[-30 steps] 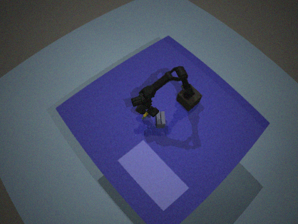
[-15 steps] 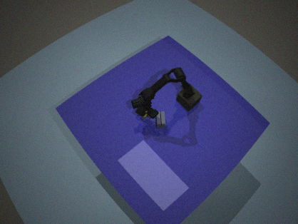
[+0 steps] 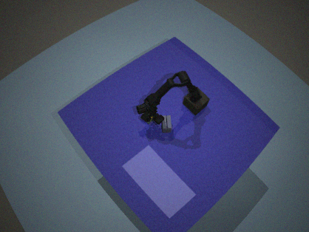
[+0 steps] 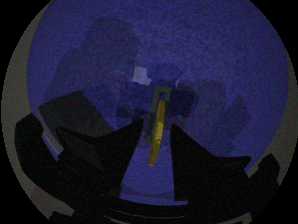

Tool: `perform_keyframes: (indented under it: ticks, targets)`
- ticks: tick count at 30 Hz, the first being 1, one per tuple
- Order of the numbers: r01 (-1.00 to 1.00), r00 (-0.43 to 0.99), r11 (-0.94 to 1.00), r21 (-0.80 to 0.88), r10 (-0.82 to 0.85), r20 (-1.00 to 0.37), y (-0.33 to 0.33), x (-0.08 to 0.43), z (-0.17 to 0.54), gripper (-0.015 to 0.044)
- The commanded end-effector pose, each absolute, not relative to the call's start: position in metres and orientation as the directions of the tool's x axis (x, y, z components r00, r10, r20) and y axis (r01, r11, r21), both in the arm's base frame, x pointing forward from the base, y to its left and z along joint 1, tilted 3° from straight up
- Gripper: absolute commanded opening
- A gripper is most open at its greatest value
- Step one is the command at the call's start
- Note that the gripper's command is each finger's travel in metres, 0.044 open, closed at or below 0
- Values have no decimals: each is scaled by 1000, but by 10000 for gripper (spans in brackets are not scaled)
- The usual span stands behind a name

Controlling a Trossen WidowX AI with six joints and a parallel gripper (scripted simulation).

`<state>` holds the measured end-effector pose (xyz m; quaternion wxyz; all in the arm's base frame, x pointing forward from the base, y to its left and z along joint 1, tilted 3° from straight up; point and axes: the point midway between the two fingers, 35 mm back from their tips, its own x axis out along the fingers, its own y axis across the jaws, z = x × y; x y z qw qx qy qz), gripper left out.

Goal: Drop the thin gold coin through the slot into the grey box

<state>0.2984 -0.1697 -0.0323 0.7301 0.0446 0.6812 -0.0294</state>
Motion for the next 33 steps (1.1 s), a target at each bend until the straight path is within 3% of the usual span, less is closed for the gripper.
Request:
perform_keyframes:
  ticks: [1,3,9,33]
  targets:
    - [107,72,994,28,20,-997,-169,299,-39,161]
    - [107,72,994,28,20,-997,-168,299,-40,161]
    - [107,72,994,28,20,-997,-168,299,-40,3]
    - [107,73,994,28,20,-997,-171,300,-9,0]
